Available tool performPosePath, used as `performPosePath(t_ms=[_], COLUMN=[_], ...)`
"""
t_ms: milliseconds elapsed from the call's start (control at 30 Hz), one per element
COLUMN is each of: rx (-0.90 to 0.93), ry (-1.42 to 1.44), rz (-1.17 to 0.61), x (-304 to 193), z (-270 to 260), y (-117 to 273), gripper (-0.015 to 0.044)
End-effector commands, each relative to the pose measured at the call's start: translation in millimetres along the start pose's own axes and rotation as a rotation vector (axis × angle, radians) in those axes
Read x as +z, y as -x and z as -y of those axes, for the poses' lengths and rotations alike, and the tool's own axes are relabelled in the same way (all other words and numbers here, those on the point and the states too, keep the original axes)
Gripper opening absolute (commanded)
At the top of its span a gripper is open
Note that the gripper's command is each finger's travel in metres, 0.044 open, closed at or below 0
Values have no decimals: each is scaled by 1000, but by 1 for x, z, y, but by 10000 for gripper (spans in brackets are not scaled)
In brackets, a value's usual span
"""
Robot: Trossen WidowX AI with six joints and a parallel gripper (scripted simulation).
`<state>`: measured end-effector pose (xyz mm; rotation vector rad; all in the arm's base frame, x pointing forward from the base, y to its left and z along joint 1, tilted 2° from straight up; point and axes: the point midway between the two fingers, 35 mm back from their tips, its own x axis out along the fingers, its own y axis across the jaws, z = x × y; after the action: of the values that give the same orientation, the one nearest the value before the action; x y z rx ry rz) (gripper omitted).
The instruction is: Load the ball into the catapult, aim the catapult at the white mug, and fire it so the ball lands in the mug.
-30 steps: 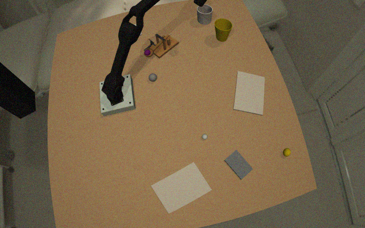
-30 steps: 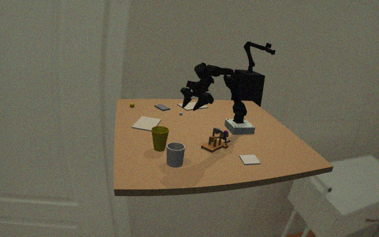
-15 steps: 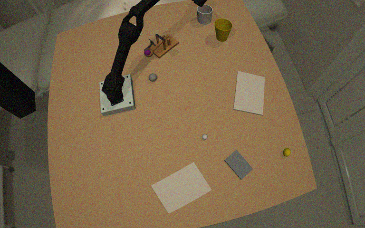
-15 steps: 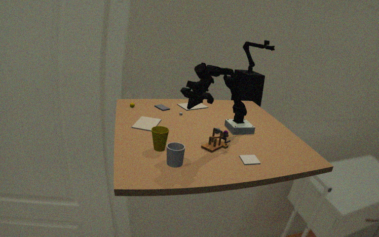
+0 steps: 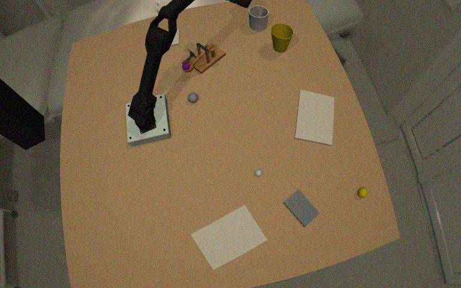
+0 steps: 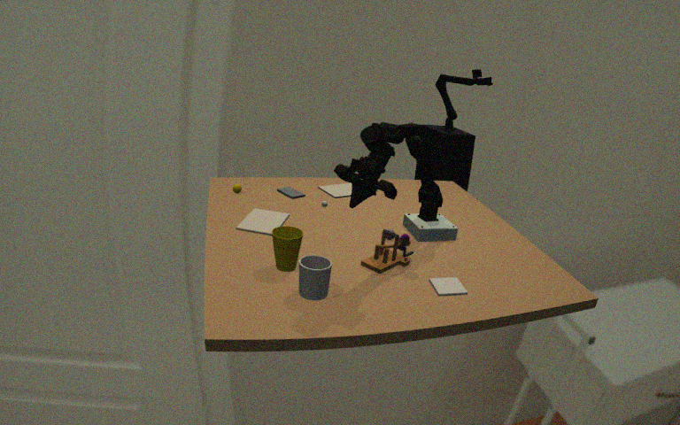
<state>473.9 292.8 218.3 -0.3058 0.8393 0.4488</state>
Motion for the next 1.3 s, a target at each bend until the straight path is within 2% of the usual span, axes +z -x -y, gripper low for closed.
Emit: performPosePath(t_ms=[0, 567, 1267], rx=[-10, -32, -45], ry=[81, 514, 1135], rz=[-36, -247, -496], x=[-12, -85, -175], z=[-13, -68, -103], y=[4, 10, 35], gripper=[0, 0, 0])
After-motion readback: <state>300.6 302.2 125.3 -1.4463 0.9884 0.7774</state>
